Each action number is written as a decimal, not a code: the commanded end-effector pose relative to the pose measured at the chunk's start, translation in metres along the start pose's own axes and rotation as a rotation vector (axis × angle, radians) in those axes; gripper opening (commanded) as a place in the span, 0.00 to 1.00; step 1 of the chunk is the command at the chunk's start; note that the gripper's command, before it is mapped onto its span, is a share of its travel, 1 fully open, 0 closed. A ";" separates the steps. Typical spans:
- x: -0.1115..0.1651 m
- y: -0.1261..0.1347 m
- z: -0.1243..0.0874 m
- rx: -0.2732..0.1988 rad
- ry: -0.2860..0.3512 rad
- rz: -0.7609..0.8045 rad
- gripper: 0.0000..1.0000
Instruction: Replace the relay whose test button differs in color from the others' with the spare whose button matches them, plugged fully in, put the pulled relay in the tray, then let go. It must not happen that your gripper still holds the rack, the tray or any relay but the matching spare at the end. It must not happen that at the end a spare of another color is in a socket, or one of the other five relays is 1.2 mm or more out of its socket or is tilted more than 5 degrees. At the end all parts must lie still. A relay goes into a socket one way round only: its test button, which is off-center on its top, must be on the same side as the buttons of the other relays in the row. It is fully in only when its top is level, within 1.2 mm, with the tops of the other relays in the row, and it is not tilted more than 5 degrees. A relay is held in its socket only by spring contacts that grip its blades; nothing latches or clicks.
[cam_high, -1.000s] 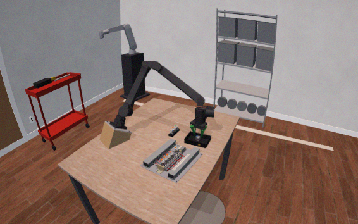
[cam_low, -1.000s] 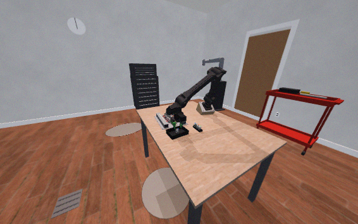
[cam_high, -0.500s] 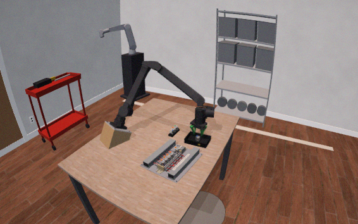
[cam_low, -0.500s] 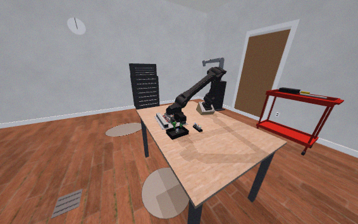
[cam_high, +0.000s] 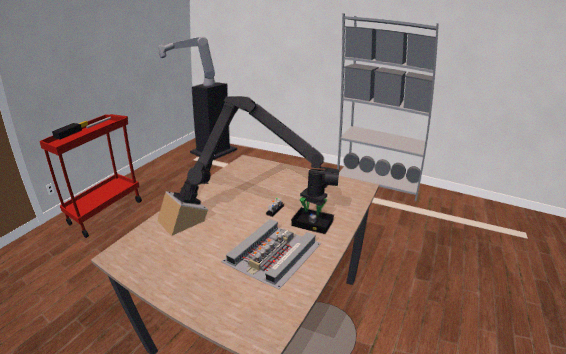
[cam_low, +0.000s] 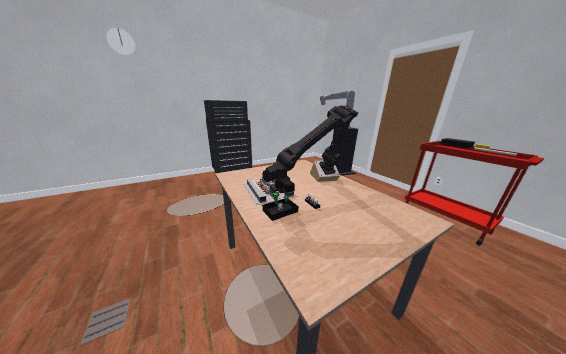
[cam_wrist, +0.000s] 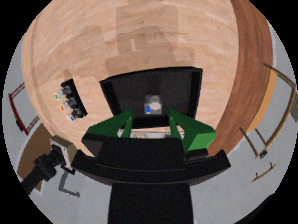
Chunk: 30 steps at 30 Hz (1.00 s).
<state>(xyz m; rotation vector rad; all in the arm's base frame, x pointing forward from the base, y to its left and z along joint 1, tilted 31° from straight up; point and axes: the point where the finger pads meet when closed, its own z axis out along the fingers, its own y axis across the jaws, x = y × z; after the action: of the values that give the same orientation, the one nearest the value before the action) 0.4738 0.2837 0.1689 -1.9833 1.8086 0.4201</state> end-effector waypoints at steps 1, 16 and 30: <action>-0.007 -0.017 -0.043 0.060 -0.021 -0.017 0.59; -0.007 -0.014 -0.108 0.061 -0.019 -0.018 0.59; 0.001 -0.002 -0.083 0.003 -0.004 -0.005 0.59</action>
<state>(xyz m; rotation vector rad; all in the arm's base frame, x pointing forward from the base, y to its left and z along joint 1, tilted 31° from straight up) 0.4712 0.2432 0.2434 -1.9720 1.7990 0.4072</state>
